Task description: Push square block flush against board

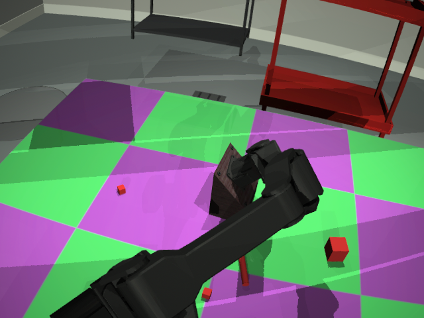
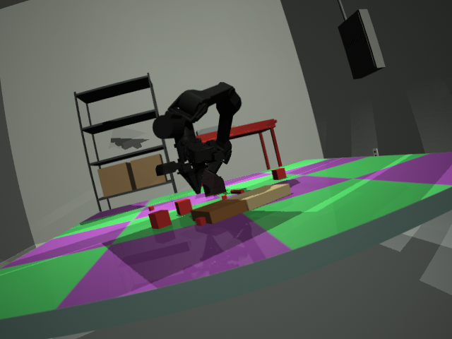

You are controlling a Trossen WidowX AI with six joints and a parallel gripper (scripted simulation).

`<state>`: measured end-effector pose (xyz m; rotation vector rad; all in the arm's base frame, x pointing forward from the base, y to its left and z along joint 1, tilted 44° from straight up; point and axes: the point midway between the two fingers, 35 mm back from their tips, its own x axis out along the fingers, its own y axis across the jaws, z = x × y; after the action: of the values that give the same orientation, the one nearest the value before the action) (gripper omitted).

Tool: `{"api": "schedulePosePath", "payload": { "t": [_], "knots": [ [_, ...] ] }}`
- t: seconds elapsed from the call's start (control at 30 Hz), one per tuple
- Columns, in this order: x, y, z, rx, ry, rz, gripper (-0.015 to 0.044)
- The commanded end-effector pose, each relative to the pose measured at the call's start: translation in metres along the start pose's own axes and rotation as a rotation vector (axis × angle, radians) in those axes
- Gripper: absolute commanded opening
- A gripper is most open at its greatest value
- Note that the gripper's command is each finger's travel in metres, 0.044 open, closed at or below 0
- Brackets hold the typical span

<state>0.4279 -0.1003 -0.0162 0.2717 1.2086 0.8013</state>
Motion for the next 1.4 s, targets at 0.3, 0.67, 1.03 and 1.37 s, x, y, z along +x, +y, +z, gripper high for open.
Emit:
{"api": "schedulePosePath", "payload": {
  "t": [0.3,0.67,1.03,1.37],
  "knots": [
    [0.053,0.001,0.005,0.003,-0.008,0.001,0.0],
    [0.053,0.0,0.016,0.003,-0.009,0.001,0.0],
    [0.053,0.0,0.028,0.003,-0.009,0.001,0.0],
    [0.053,0.0,0.03,0.003,-0.009,0.001,0.0]
  ]
}}
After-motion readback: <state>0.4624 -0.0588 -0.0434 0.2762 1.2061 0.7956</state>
